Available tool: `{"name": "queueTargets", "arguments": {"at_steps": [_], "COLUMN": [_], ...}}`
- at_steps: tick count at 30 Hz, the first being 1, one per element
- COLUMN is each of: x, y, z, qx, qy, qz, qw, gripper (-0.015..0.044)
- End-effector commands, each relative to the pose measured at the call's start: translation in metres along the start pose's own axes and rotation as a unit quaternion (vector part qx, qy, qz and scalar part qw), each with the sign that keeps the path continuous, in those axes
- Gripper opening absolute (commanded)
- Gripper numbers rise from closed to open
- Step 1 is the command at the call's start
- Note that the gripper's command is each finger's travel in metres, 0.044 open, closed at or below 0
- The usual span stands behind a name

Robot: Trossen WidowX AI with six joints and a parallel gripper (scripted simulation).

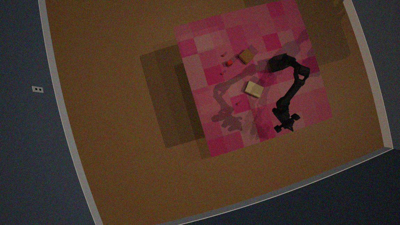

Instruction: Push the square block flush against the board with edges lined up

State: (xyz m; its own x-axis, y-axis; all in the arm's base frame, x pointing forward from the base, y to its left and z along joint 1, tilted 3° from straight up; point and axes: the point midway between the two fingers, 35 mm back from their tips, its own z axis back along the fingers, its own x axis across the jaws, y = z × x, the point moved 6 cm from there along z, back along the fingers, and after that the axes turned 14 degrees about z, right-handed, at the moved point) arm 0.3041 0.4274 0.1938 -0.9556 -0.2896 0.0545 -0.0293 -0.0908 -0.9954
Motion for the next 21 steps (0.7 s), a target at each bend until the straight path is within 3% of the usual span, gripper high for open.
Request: {"name": "queueTargets", "arguments": {"at_steps": [1,21], "x": [-0.017,-0.092], "y": [-0.003,0.041], "z": [0.027,0.198], "qx": [0.007,0.061], "qy": [0.044,0.313], "qz": [-0.008,-0.197], "qw": [0.999,0.927], "gripper": [0.0000,0.0000]}}
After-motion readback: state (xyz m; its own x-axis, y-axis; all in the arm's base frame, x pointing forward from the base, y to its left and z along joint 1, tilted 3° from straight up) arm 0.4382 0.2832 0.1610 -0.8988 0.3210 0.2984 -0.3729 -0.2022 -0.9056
